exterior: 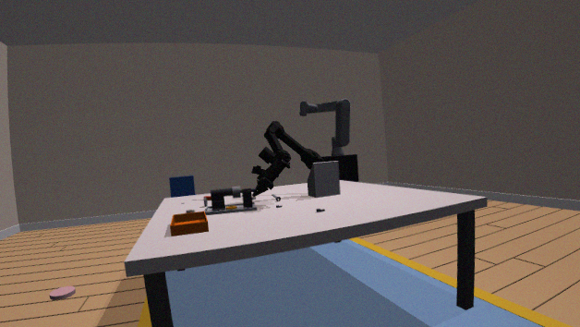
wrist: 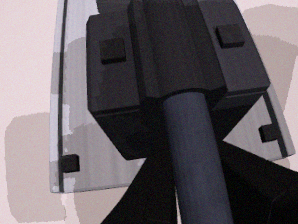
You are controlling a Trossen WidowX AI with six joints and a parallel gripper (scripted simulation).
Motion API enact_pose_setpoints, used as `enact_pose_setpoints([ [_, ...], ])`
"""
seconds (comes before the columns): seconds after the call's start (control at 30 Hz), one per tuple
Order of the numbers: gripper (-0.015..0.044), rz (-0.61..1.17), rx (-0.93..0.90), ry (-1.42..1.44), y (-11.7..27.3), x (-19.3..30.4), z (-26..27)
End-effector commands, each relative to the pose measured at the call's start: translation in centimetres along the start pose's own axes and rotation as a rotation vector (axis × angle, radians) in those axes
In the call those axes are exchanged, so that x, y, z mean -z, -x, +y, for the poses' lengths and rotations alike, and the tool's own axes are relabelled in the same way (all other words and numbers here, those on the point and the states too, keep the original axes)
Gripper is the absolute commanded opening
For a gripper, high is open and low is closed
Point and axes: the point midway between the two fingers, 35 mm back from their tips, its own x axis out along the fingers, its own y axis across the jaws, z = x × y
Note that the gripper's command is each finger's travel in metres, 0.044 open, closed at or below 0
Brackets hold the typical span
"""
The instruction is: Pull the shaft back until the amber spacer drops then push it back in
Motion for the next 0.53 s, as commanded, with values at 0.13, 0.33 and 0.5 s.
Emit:
enact_pose_setpoints([
  [0.13,0.0026,0.0,0.0,0.0,0.0,0.0,0.0],
  [0.33,0.0184,0.0,0.0,0.0,0.0,0.0,0.0],
  [0.5,0.0315,0.0,0.0,0.0,0.0,0.0,0.0],
])
